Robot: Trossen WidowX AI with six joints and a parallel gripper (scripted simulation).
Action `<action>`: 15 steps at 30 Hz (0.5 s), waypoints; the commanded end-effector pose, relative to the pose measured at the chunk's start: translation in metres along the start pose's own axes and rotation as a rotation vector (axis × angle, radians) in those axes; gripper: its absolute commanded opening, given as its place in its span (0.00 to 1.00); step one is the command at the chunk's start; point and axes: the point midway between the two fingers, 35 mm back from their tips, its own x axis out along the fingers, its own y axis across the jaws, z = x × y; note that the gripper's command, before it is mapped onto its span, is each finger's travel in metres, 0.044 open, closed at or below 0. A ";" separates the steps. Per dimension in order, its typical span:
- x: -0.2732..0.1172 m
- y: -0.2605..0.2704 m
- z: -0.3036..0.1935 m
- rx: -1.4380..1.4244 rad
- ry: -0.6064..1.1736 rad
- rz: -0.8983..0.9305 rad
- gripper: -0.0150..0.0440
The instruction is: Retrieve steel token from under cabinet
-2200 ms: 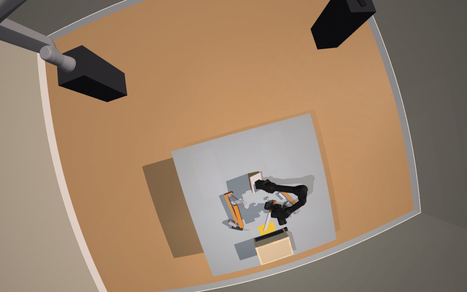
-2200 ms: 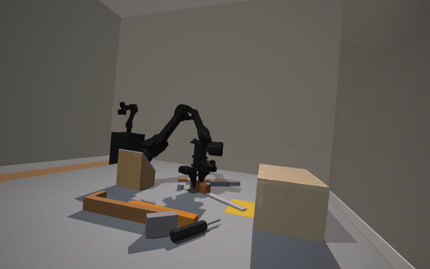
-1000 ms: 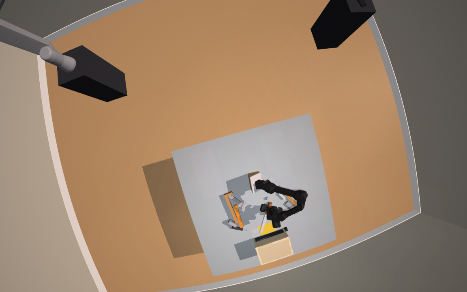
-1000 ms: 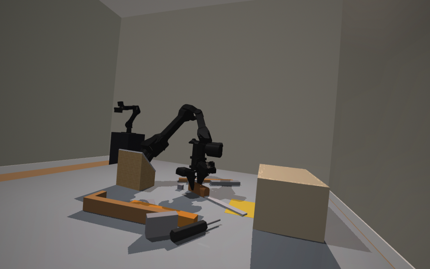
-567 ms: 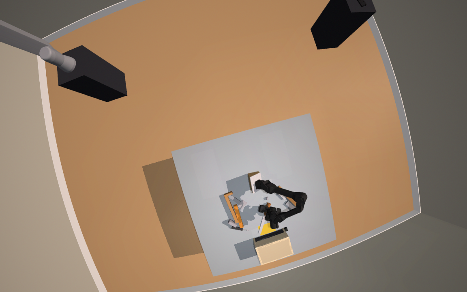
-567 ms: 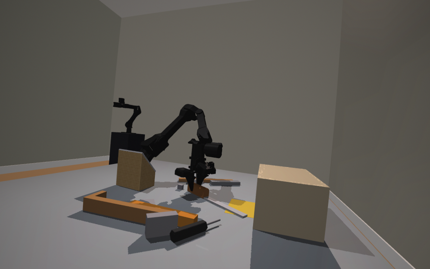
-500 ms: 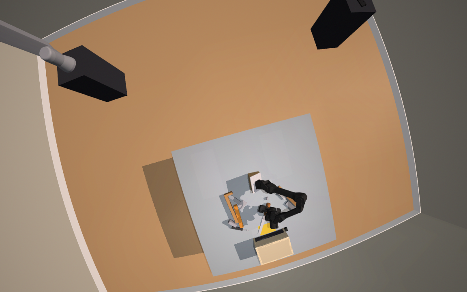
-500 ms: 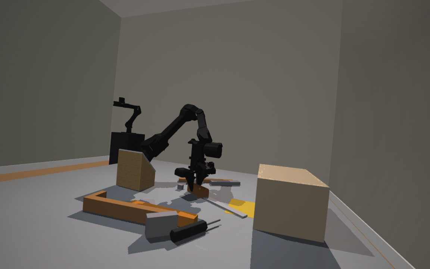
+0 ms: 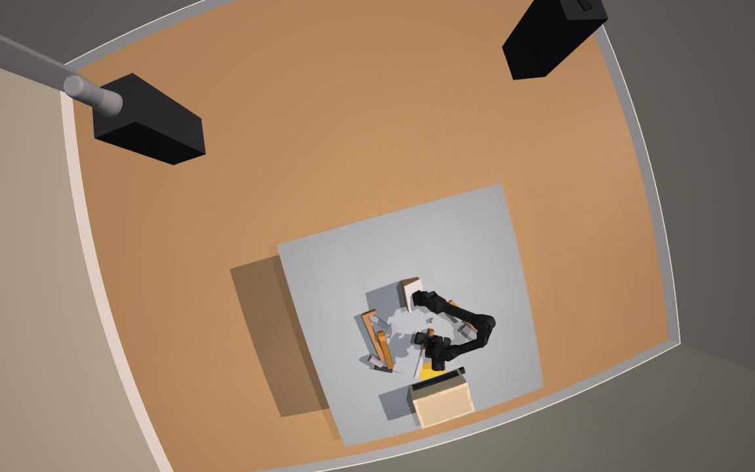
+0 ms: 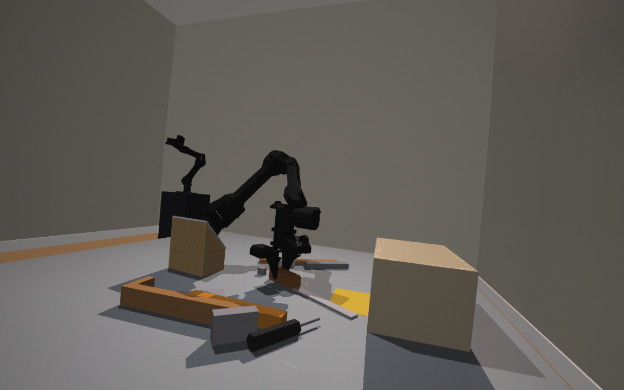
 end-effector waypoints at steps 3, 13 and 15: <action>-0.001 -0.008 0.004 0.001 -0.004 -0.002 0.25; -0.001 -0.018 0.008 0.001 -0.004 -0.002 0.25; -0.001 -0.020 0.009 0.001 -0.004 -0.002 0.25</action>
